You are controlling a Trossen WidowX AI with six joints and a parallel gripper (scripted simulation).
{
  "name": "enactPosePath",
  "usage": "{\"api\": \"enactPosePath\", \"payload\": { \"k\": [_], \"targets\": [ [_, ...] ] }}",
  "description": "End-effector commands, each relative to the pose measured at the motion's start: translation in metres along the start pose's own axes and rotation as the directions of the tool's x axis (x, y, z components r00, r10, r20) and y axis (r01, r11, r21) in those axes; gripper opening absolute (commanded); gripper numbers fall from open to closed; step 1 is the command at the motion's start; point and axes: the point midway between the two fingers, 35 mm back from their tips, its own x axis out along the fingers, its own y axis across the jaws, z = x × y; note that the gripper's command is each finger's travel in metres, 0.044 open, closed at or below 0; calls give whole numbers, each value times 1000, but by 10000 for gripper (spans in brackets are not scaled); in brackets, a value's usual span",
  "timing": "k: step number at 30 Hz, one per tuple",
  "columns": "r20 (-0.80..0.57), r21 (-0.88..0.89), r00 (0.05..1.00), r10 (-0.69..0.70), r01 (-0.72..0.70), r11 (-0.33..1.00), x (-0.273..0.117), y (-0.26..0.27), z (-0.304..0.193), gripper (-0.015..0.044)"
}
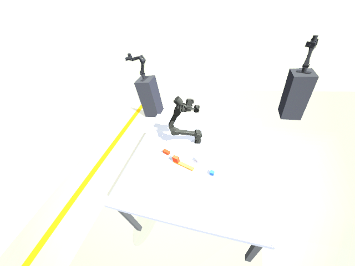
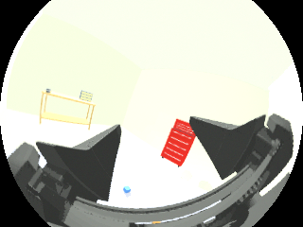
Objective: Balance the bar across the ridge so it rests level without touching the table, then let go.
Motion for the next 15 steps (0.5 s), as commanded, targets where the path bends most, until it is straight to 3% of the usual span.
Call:
{"api": "enactPosePath", "payload": {
  "k": [1,4,15],
  "targets": [
    [-1,-3,1000,-1,1,1000,0,0,0,374],
    [-15,-49,1000,-9,8,999,2,6,3,315],
    [-94,-247,995,-38,13,969,15,32,12,315]
  ]
}}
